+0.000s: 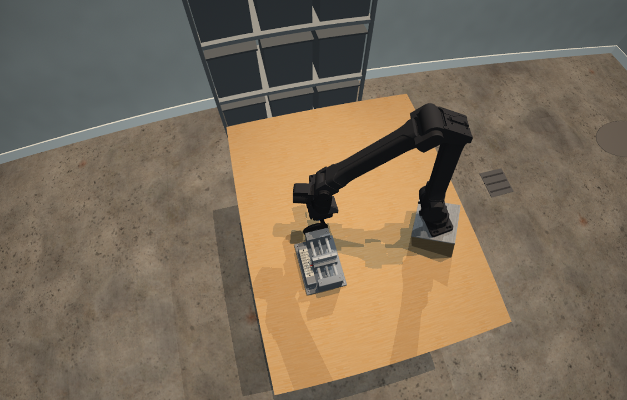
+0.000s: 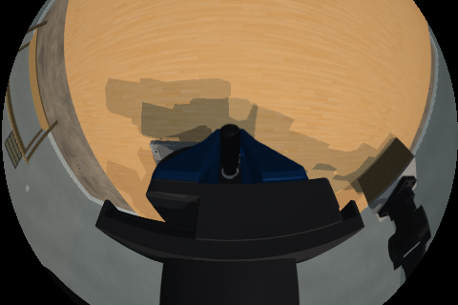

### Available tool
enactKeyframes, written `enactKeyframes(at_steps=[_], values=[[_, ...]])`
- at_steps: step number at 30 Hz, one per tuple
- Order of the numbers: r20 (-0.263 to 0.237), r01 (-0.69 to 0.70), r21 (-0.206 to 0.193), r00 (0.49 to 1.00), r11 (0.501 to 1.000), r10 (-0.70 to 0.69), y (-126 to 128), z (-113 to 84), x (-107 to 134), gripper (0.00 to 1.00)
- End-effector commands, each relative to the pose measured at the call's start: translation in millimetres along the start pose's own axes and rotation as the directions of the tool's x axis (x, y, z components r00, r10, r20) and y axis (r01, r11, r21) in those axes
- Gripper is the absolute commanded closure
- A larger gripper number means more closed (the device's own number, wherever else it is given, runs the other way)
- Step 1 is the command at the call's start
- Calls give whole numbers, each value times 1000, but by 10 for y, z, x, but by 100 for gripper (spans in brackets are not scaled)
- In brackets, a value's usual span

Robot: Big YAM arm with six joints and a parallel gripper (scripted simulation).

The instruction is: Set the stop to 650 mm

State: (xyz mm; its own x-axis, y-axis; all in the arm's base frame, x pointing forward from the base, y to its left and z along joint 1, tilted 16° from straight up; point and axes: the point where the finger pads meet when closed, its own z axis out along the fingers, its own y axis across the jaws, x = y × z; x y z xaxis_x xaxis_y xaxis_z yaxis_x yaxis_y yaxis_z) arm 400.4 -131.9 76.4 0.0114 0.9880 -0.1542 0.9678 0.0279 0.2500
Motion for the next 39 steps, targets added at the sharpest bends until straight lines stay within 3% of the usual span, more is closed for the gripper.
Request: enactKeyframes(at_steps=[1, 5, 13, 16, 26, 30, 39], values=[[11, -8, -7, 1000, 1000, 8, 89, 92, -107, 94], [18, -13, -28, 1000, 1000, 13, 228, 79, -151, 94], [15, -17, -12, 1000, 1000, 17, 175, 177, -124, 94], [20, -20, -27, 1000, 999, 21, 272, 151, -149, 94], [15, -10, -30, 1000, 1000, 10, 407, 238, -73, 94], [12, -12, -13, 1000, 1000, 12, 322, 286, -75, 94], [13, -5, -31, 1000, 1000, 6, 523, 263, -45, 94]])
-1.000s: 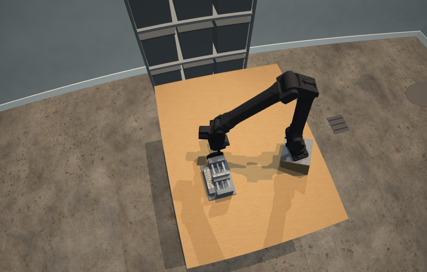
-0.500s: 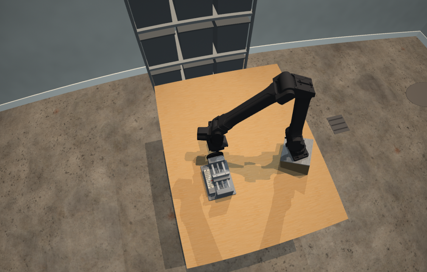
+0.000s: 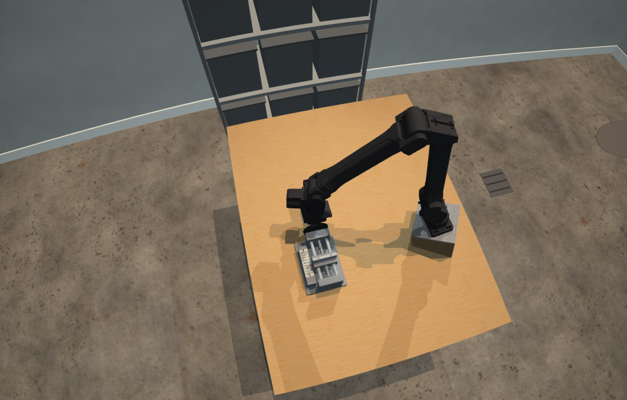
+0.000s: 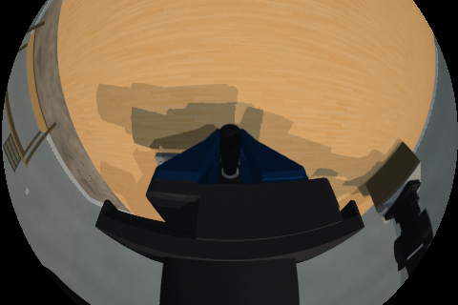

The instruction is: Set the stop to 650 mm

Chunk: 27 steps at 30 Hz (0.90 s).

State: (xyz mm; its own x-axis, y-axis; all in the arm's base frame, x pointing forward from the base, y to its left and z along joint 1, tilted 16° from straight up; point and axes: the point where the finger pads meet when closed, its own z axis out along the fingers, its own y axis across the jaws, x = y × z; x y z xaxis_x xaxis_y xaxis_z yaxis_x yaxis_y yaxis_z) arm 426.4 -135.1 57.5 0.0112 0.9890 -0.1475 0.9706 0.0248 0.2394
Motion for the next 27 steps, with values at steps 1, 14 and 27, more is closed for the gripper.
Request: enactKeyframes(at_steps=[1, 14, 27], values=[[19, -4, -42, 1000, 999, 4, 341, 13, -44, 94], [15, -6, -23, 1000, 1000, 7, 386, 14, -48, 94], [15, -5, -34, 1000, 999, 5, 570, -43, -41, 94]])
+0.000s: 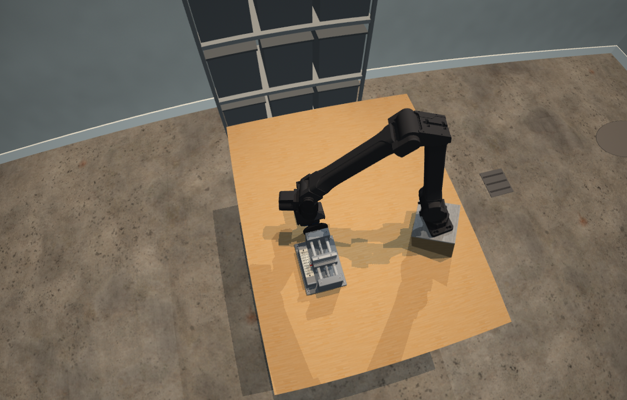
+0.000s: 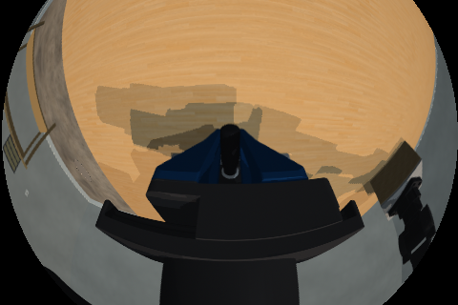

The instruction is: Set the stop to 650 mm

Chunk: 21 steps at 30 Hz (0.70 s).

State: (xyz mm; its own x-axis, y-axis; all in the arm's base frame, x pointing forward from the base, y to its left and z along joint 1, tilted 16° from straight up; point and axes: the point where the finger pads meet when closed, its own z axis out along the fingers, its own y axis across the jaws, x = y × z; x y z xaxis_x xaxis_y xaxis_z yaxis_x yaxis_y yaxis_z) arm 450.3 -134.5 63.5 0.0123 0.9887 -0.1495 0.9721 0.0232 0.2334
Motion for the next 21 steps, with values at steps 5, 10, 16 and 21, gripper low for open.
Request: enactKeyframes(at_steps=[5, 10, 16, 21], values=[[15, -3, -52, 1000, 999, 4, 382, -74, -34, 94], [12, -3, -45, 1000, 999, 3, 425, -132, -26, 94], [12, -3, -47, 1000, 999, 4, 445, -147, -27, 94], [10, -2, -36, 1000, 999, 2, 441, -162, -20, 94]])
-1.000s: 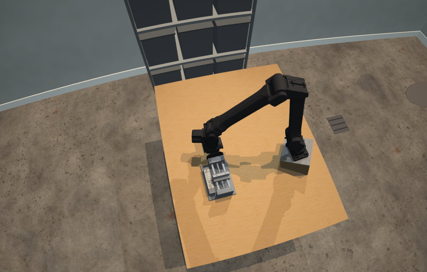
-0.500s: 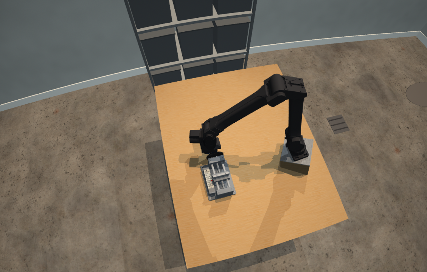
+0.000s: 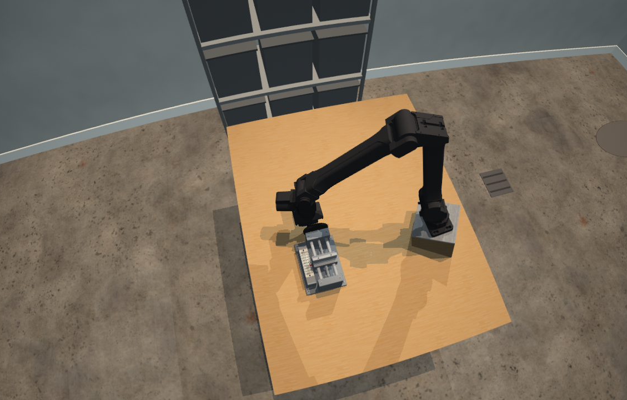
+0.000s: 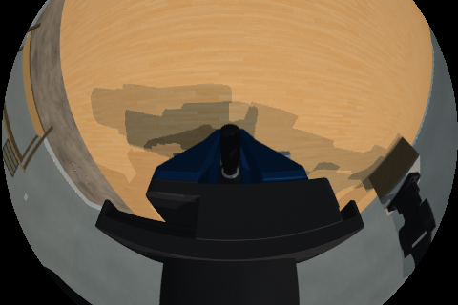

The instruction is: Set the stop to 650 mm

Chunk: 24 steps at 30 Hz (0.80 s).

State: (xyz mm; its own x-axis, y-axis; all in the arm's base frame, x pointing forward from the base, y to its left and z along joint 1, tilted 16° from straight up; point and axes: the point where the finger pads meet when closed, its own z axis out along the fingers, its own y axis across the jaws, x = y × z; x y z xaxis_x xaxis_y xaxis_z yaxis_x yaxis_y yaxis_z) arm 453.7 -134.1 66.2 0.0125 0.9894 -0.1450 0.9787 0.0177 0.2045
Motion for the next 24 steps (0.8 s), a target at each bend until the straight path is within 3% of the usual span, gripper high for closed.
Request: enactKeyframes(at_steps=[1, 4, 9, 18, 22, 24], values=[[18, -2, -84, 1000, 996, 4, 452, -169, -29, 94], [13, 0, -63, 1000, 998, 1, 440, -199, -15, 94], [17, -2, -85, 1000, 996, 4, 528, -233, -26, 94], [16, -2, -80, 1000, 997, 3, 524, -265, -22, 94], [21, -4, -103, 1000, 995, 6, 542, -501, -43, 94], [24, -4, -113, 1000, 994, 7, 568, -520, -49, 94]])
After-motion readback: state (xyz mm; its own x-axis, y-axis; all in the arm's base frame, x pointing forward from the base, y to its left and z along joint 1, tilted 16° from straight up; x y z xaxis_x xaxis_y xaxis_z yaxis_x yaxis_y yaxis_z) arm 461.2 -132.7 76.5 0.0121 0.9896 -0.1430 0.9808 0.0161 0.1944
